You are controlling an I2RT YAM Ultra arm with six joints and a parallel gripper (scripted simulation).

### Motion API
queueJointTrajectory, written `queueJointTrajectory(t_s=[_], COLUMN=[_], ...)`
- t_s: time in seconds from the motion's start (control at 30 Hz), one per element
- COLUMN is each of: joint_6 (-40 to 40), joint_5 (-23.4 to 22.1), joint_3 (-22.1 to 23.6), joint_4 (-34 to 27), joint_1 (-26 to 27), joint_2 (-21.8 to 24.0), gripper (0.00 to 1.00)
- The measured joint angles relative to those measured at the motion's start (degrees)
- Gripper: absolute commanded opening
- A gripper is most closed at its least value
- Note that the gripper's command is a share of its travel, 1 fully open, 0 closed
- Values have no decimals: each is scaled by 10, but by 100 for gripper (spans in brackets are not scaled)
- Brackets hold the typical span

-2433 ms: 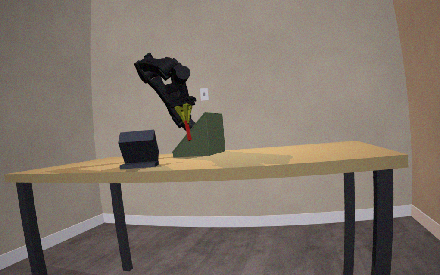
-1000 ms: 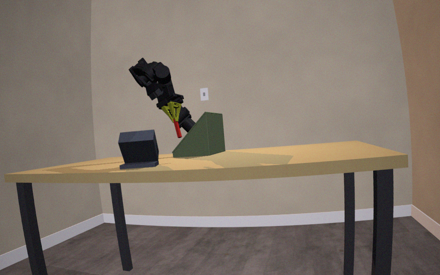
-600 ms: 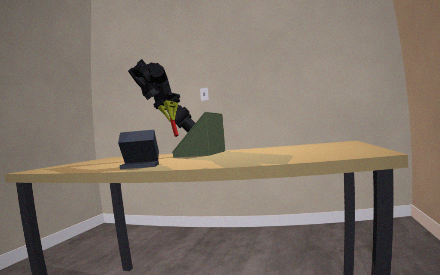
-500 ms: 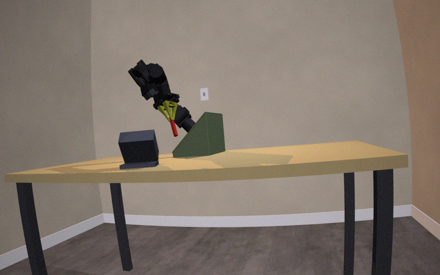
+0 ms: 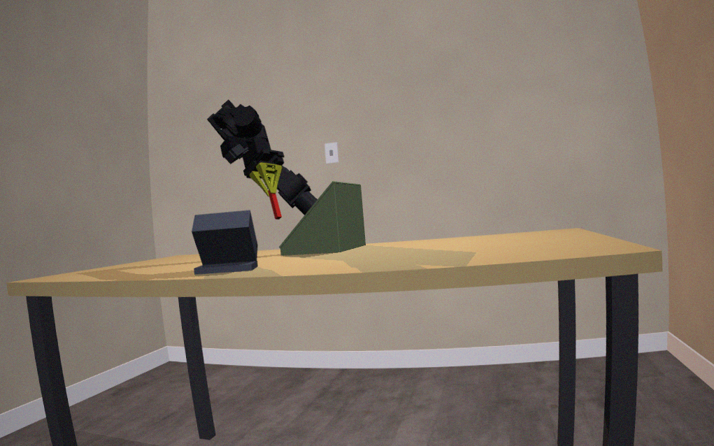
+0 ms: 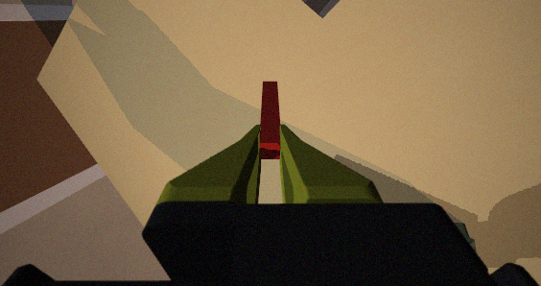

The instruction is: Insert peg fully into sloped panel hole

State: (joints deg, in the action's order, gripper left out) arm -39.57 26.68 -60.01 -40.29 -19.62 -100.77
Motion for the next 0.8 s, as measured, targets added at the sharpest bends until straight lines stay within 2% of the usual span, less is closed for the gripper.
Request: queueJointTrajectory(t_s=[0.8], joint_6=[-32], joint_5=[-13], joint_3=[54], joint_4=[54], joint_1=[37], joint_2=[83], gripper=[0])
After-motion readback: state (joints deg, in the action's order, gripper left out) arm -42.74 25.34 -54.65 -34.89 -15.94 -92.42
